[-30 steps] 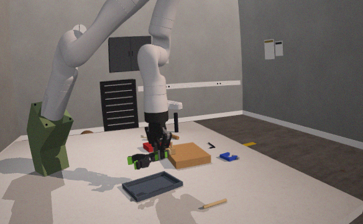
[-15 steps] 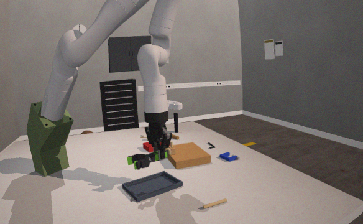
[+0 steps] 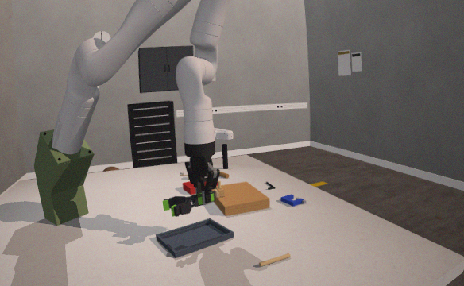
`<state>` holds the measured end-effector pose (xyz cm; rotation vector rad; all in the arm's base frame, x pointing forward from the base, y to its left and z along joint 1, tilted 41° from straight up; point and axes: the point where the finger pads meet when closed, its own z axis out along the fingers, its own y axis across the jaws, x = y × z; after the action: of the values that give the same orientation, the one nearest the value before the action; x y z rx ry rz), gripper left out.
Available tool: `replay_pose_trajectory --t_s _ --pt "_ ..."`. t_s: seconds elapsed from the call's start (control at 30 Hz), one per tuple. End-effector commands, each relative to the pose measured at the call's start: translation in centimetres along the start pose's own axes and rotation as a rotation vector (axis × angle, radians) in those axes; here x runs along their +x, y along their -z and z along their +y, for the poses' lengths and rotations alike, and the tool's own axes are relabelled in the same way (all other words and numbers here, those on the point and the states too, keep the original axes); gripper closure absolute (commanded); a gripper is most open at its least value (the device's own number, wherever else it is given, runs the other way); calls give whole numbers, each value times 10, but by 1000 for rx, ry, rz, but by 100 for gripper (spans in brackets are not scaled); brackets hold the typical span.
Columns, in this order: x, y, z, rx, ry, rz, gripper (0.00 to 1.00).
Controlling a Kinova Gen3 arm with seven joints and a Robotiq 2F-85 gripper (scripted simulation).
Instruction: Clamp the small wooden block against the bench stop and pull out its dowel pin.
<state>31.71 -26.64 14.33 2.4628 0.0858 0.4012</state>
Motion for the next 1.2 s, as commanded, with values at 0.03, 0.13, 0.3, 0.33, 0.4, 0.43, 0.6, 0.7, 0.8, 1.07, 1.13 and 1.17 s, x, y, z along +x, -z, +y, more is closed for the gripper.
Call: replay_pose_trajectory --t_s 0.03,0.13,0.3,0.33,0.4,0.43,0.6,0.7,0.8,1.07,1.13,1.17 --pt "-1 1 -1 5 -11 -4 68" --pt "0 0 -1 3 -20 -3 68" --pt "3 0 0 0 -38 -1 68" --pt "3 0 0 0 -38 -1 68" --pt "3 0 0 -2 -49 -2 68" --pt "4 0 1 -3 -55 -1 68" --pt "7 -1 2 -8 -93 0 68" --pt "9 -1 2 -12 -121 1 68" --pt "11 -1 3 -16 -153 1 68" --pt "16 -2 4 -25 -229 2 68" --pt "18 -2 4 -28 -259 3 68" --pt "18 -2 4 -29 -274 3 68"
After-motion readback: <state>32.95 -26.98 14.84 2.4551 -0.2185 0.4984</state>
